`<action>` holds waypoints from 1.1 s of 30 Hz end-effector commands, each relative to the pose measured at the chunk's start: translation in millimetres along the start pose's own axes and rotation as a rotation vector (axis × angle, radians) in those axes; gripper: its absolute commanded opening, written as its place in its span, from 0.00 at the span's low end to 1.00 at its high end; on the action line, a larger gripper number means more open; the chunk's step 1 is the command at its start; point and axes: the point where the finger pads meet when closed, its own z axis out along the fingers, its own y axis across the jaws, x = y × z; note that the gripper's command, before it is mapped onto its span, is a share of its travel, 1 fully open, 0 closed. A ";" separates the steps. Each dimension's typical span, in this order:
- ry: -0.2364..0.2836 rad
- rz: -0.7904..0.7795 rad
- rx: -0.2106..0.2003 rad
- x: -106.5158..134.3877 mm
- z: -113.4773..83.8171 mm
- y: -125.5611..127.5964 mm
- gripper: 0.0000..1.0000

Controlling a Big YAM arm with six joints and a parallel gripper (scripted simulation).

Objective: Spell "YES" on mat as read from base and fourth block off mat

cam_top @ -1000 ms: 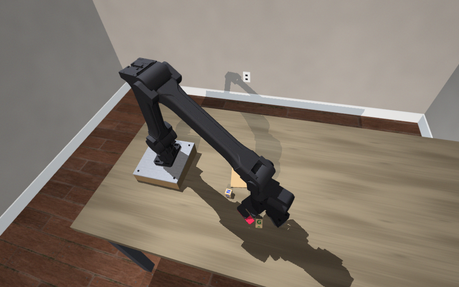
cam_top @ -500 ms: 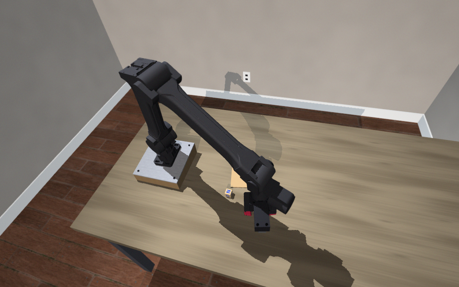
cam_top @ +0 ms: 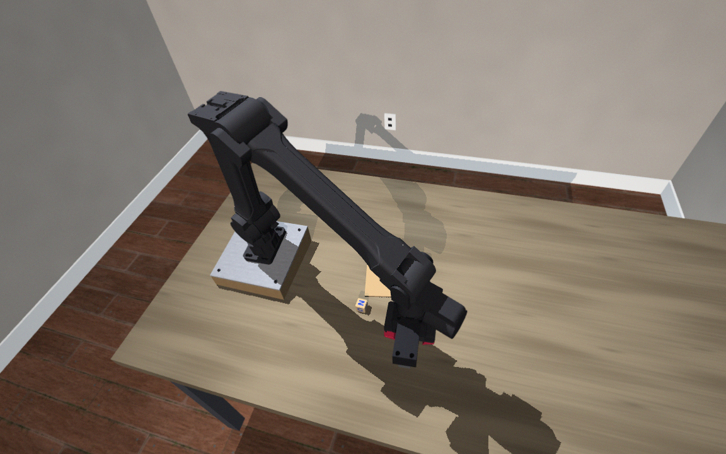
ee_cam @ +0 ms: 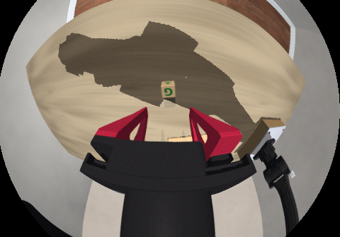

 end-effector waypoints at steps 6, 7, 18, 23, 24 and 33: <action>-0.024 0.014 -0.039 -4.6 -13.8 15.4 0.59; -0.024 0.014 -0.039 -4.6 -13.8 15.4 0.59; -0.022 0.010 -0.035 -4.1 -9.9 14.5 0.59; -0.012 0.008 -0.013 -0.7 2.7 7.5 0.59; -0.012 0.008 -0.013 -0.7 2.7 7.5 0.59; -0.010 0.008 -0.008 -1.8 11.9 4.3 0.59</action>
